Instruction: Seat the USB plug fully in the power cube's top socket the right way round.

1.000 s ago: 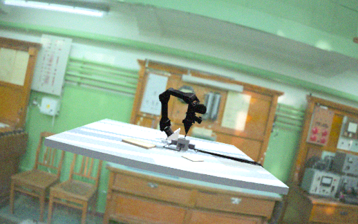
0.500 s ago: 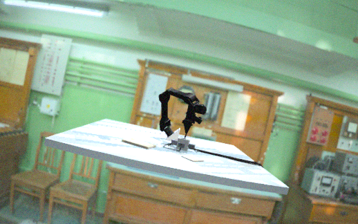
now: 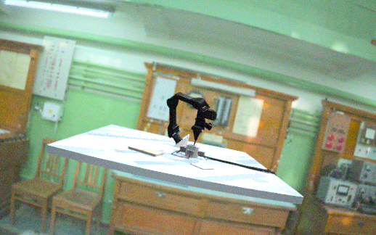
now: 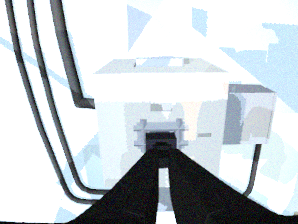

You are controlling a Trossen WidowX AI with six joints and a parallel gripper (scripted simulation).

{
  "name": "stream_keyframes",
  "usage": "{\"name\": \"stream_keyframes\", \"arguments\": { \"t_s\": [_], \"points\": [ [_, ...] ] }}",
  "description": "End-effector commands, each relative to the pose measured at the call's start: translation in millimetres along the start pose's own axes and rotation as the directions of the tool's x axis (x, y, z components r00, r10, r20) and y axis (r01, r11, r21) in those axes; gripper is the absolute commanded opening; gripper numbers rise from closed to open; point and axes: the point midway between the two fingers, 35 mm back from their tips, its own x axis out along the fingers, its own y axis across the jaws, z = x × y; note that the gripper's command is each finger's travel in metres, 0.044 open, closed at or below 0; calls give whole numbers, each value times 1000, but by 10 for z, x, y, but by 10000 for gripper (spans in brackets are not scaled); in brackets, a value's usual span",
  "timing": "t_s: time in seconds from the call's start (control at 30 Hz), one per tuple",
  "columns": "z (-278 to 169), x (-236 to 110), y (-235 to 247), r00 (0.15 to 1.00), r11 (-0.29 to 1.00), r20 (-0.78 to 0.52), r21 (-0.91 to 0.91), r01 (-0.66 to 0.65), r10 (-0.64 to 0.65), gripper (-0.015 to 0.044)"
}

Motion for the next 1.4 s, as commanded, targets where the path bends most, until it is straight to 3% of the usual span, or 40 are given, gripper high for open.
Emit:
{"name": "stream_keyframes", "arguments": {
  "t_s": [0.0, 1.37],
  "points": [
    [-2, 4, -7, 1000, 1000, 0, -3, 6, -6, 0],
    [-2, 53, -8, 1000, 1000, -1, -3, 6, -6, 0]
  ]
}}
